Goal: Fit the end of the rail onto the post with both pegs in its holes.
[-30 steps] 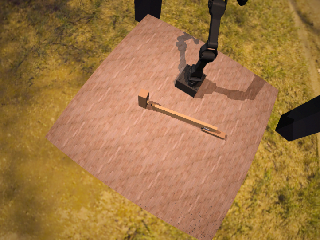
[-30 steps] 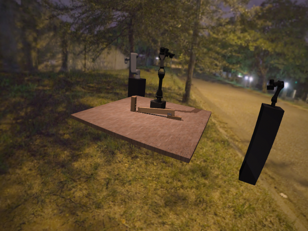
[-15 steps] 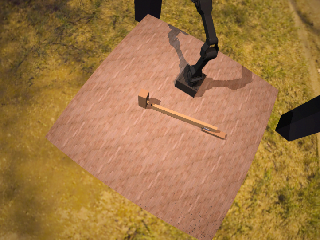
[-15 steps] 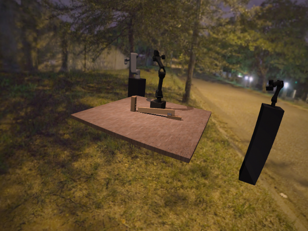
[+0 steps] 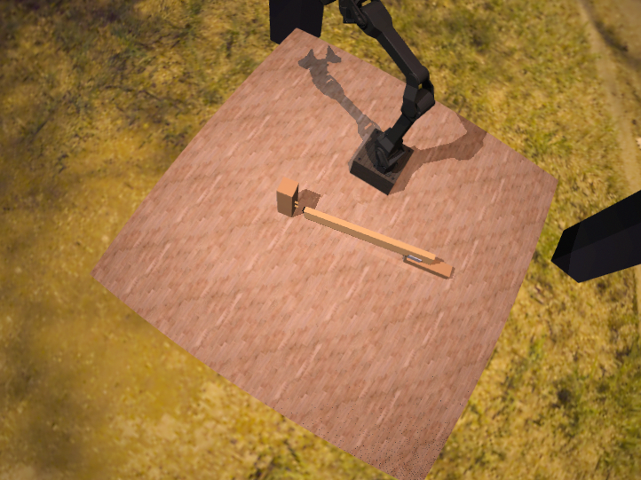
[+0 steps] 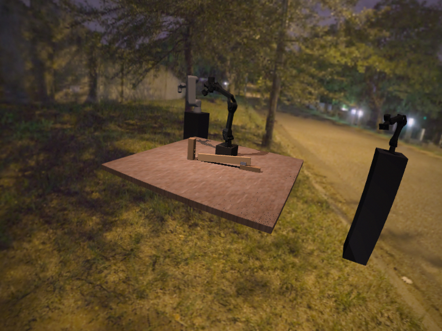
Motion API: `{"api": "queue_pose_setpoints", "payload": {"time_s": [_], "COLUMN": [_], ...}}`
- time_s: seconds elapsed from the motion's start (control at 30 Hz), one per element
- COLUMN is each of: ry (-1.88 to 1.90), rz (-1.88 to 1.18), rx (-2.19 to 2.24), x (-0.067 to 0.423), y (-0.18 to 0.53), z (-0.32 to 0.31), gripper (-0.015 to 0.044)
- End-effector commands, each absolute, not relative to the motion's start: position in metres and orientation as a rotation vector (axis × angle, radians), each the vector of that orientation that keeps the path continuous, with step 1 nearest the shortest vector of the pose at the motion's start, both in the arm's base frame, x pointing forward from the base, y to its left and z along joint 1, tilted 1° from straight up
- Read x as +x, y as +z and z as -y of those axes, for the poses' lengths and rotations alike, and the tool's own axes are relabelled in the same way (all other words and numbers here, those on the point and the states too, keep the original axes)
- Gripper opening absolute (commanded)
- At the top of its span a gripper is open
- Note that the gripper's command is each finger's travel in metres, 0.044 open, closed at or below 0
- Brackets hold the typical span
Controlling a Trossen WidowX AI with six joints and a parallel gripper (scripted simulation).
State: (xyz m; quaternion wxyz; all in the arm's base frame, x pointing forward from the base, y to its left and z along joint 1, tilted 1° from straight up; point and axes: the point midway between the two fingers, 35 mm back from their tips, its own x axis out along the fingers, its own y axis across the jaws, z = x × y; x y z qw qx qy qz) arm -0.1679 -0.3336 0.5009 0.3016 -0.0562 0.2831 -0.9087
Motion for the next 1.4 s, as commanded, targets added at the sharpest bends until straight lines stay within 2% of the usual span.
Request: {"api": "queue_pose_setpoints", "payload": {"time_s": [0.0, 0.33, 0.63, 1.03, 1.37], "ry": [-2.234, -1.706, -1.212, -0.575, -0.031], "rz": [-0.852, -1.072, -1.198, -1.261, -1.239], "rx": [-0.18, -0.328, -0.51, -0.784, -1.026], "x": [-0.132, -0.007, 0.115, 0.245, 0.314], "y": [0.479, 0.413, 0.35, 0.27, 0.202], "z": [0.36, 0.403, 0.394, 0.319, 0.217], "gripper": [0.044, 0.044, 0.044, 0.044, 0.044]}}
